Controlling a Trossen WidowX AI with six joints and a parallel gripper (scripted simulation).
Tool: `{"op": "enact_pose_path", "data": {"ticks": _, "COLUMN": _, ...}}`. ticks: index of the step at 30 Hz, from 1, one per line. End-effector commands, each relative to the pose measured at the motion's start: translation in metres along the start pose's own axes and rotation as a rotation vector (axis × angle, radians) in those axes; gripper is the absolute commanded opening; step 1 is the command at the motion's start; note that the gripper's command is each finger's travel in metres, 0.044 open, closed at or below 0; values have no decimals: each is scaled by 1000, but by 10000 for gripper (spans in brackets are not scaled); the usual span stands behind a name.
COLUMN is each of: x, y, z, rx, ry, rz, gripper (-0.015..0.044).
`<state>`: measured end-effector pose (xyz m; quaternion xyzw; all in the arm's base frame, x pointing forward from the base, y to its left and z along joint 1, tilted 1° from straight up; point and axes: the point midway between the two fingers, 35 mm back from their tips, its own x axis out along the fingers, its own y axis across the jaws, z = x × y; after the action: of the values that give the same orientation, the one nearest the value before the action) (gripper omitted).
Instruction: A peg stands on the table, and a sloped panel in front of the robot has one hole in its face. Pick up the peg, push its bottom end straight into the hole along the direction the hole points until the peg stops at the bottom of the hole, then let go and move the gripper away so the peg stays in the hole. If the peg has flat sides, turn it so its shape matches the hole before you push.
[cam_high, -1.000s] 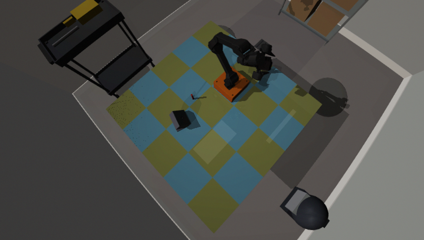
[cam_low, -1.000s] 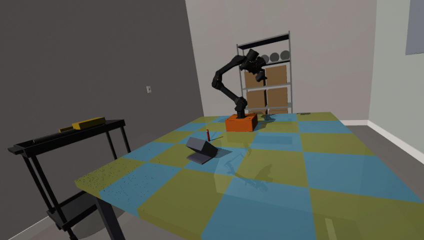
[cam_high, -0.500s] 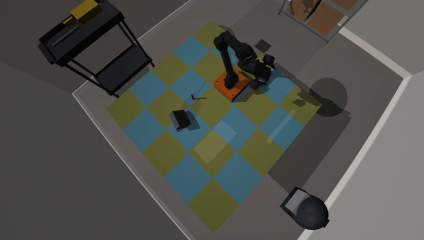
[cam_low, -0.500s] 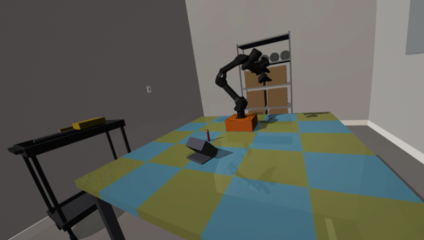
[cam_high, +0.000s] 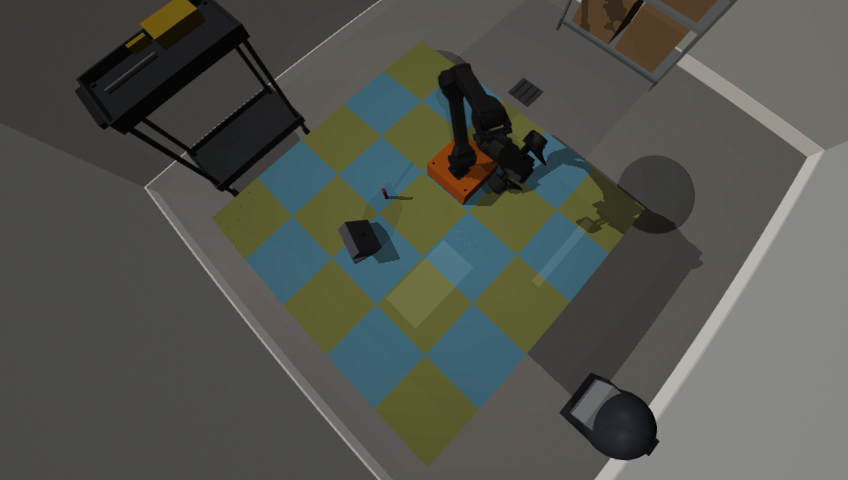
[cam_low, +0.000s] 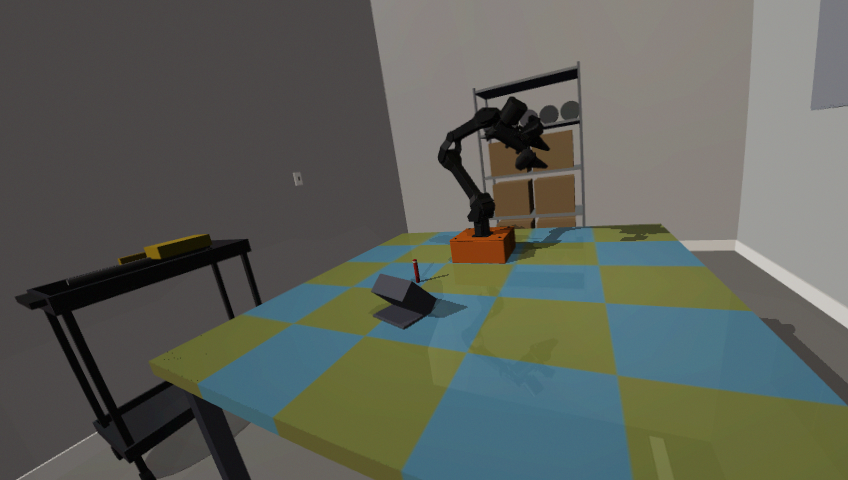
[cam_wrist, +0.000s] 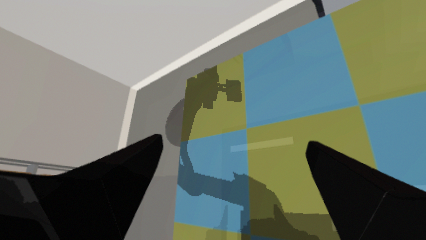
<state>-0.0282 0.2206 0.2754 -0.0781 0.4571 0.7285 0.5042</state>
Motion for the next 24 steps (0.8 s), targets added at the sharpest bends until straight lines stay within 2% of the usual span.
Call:
{"op": "enact_pose_path", "data": {"ticks": 1, "x": 0, "y": -15, "z": 6, "rx": 17, "ry": -11, "rz": -47, "gripper": 440}}
{"op": "enact_pose_path", "data": {"ticks": 24, "x": -19, "y": -114, "z": 27, "rx": 195, "ry": -76, "rz": -337, "gripper": 440}}
